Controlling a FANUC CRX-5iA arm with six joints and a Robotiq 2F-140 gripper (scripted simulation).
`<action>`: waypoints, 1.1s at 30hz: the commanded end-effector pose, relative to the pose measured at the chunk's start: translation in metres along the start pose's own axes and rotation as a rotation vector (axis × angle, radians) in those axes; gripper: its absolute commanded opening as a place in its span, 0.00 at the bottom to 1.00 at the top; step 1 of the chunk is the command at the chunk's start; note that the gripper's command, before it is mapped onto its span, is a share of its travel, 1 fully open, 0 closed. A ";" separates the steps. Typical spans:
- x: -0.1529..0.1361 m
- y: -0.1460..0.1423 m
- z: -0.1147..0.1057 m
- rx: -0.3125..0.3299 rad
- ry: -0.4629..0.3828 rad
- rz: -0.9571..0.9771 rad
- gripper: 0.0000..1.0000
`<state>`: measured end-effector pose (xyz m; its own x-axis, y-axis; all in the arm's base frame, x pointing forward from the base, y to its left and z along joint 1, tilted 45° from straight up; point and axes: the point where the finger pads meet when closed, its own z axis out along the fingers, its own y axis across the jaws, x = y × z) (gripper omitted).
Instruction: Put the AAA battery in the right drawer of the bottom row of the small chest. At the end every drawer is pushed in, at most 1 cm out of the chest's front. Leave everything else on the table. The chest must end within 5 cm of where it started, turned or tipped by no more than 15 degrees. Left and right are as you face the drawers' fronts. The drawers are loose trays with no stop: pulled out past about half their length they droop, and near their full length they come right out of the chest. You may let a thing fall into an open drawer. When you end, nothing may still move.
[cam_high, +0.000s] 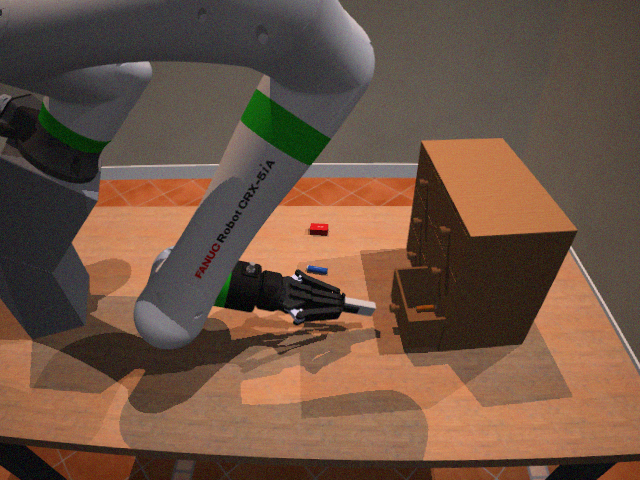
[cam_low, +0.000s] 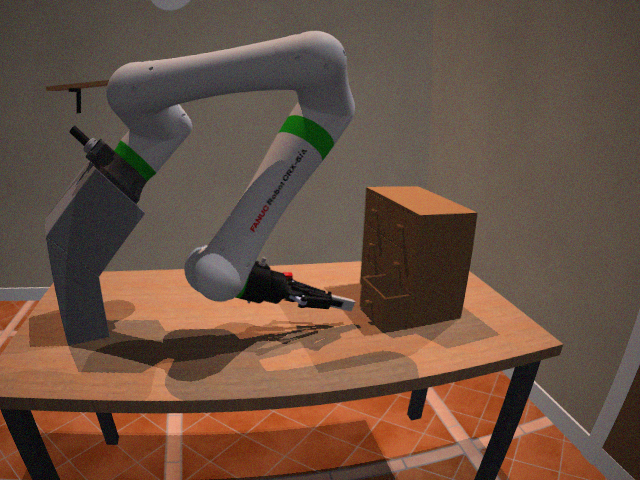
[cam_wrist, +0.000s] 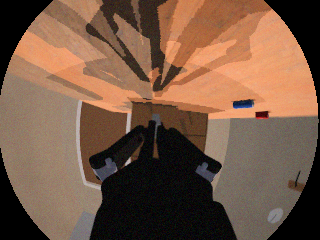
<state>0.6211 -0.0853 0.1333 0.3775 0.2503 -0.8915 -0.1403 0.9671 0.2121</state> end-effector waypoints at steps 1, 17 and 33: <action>0.000 0.000 0.001 0.000 0.000 0.000 0.00; -0.005 0.000 0.013 0.000 0.000 0.000 0.00; -0.013 0.000 0.035 0.000 0.000 0.000 0.00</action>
<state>0.6477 -0.0869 0.1581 0.3776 0.2503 -0.8915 -0.1403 0.9671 0.2121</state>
